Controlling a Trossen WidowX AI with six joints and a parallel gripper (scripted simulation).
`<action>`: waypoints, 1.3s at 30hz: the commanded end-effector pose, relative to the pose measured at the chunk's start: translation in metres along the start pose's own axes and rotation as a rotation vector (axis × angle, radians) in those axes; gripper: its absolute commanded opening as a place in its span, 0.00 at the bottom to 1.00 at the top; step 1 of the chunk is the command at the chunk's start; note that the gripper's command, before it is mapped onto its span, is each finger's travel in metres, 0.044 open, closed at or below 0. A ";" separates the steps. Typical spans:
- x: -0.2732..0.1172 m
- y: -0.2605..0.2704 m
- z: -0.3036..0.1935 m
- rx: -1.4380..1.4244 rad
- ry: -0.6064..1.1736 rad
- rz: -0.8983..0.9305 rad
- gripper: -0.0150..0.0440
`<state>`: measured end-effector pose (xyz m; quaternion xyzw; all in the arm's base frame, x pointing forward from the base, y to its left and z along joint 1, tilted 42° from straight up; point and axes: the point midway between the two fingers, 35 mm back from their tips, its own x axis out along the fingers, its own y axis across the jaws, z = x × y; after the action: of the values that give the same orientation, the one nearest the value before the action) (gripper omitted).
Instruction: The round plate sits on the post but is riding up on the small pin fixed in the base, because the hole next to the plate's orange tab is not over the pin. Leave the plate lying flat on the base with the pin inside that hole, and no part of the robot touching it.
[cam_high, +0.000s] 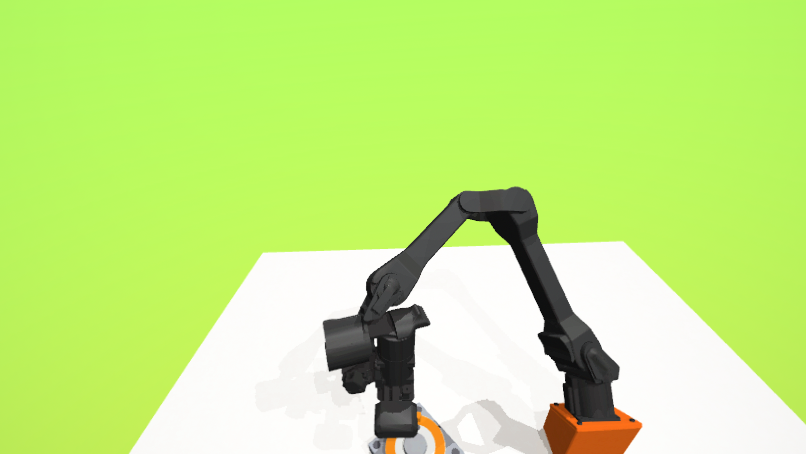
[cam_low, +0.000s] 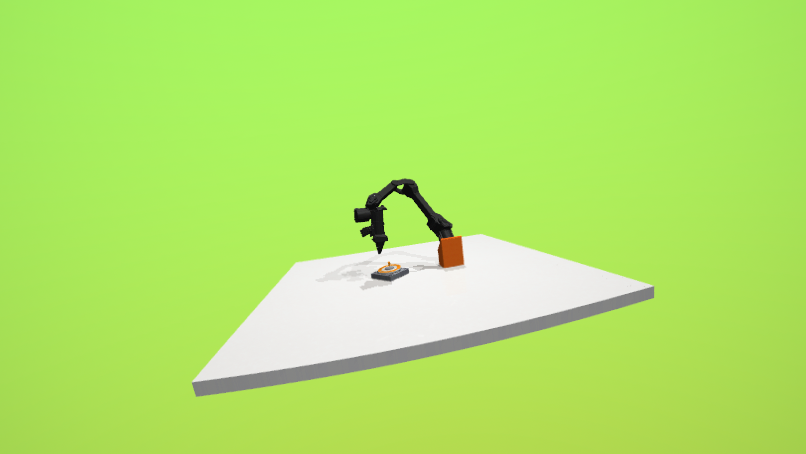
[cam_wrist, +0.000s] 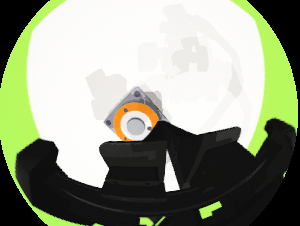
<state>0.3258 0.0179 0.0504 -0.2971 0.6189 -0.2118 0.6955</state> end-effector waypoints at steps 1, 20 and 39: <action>0.003 -0.006 -0.018 0.044 0.070 0.016 0.25; 0.051 -0.005 -0.023 0.044 0.070 0.014 0.25; 0.050 -0.006 -0.044 0.044 0.071 0.014 0.25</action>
<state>0.2965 -0.0252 0.0152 -0.2684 0.6405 -0.2296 0.6819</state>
